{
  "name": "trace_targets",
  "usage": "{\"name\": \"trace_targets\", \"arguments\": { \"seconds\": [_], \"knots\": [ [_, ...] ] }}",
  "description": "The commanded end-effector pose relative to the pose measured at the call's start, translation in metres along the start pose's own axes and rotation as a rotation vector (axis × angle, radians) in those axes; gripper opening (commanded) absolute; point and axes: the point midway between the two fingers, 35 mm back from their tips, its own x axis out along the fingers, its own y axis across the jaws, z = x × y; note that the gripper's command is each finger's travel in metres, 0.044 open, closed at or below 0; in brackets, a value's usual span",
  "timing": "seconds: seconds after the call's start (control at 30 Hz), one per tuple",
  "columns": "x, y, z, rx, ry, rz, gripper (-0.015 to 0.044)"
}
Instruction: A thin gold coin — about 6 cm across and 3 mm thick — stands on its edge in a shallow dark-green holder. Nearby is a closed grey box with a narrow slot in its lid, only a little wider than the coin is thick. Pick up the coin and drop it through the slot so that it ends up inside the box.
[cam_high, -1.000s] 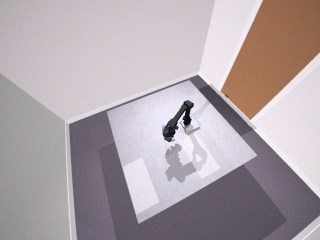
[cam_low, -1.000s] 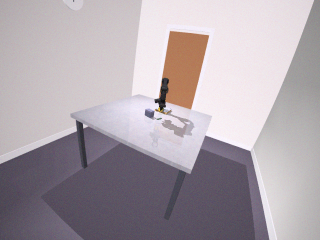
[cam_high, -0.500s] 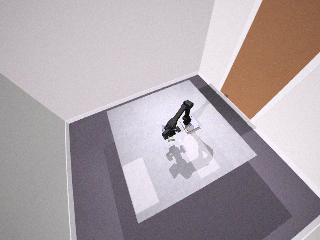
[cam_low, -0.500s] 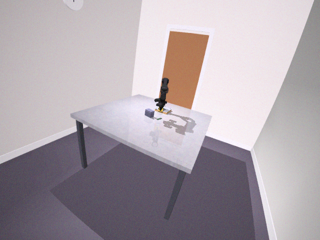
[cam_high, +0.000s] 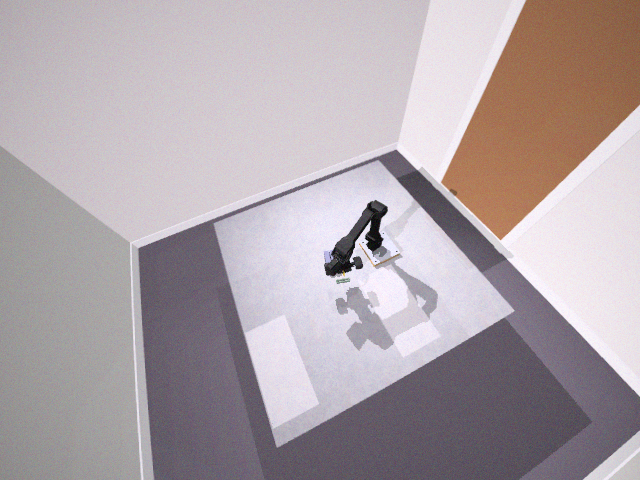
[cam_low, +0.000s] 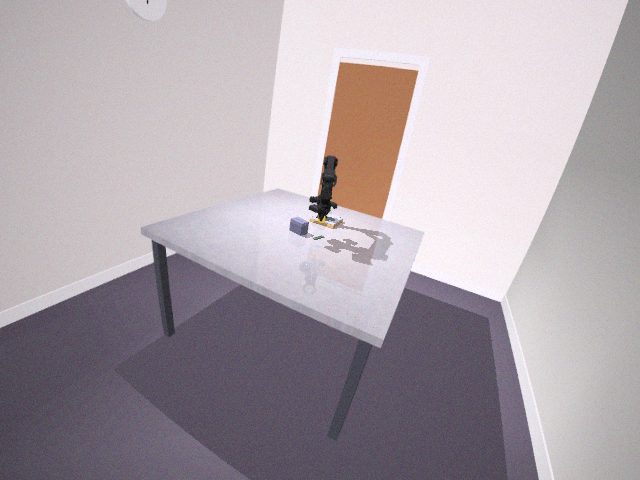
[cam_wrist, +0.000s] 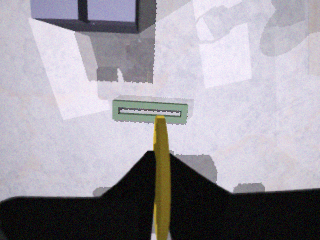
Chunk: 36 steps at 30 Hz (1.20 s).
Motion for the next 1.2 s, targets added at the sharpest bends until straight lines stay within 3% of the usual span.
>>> {"name": "trace_targets", "arguments": {
  "seconds": [0.0,1.17],
  "knots": [
    [-0.001,0.001,0.001,0.019,0.005,-0.001,0.0],
    [-0.001,0.037,0.085,0.019,-0.004,0.003,0.0]
  ]
}}
